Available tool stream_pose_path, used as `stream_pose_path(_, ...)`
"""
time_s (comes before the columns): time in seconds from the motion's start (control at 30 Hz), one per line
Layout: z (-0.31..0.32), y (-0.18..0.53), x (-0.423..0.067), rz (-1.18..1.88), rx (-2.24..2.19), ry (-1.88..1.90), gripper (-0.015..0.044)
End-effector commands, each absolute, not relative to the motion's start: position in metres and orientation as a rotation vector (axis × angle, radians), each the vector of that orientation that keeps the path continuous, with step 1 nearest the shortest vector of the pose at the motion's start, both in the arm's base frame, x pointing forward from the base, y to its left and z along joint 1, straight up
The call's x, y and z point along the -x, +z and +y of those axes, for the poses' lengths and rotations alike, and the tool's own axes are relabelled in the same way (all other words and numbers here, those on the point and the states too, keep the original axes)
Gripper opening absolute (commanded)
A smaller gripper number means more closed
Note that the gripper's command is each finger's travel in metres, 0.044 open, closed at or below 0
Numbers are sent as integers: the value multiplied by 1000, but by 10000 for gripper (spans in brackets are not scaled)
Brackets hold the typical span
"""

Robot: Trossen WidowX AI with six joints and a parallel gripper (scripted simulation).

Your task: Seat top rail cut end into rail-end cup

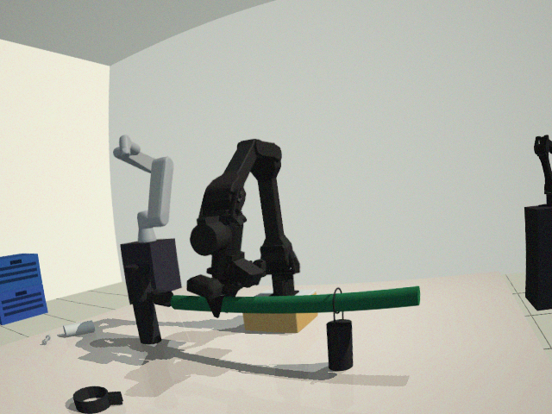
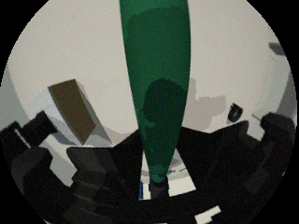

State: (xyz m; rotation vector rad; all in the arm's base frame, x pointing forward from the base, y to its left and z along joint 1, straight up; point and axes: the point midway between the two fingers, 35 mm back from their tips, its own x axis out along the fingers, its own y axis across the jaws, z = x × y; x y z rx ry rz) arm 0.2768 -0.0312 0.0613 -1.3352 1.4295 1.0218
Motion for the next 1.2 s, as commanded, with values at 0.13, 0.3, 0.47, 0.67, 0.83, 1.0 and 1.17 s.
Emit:
stream_pose_path(0.13,-31,66,-279,1428,1335,1022,0)
stream_pose_path(0.3,-31,68,-280,1428,1335,1022,0)
stream_pose_path(0.47,-31,70,-282,1428,1335,1022,0)
stream_pose_path(0.67,-31,71,-284,1428,1335,1022,0)
stream_pose_path(0.83,-35,70,-283,1429,1335,1023,0)
stream_pose_path(1.0,-42,68,-281,1433,1335,1026,0)
stream_pose_path(1.17,-50,67,-279,1437,1335,1030,0)
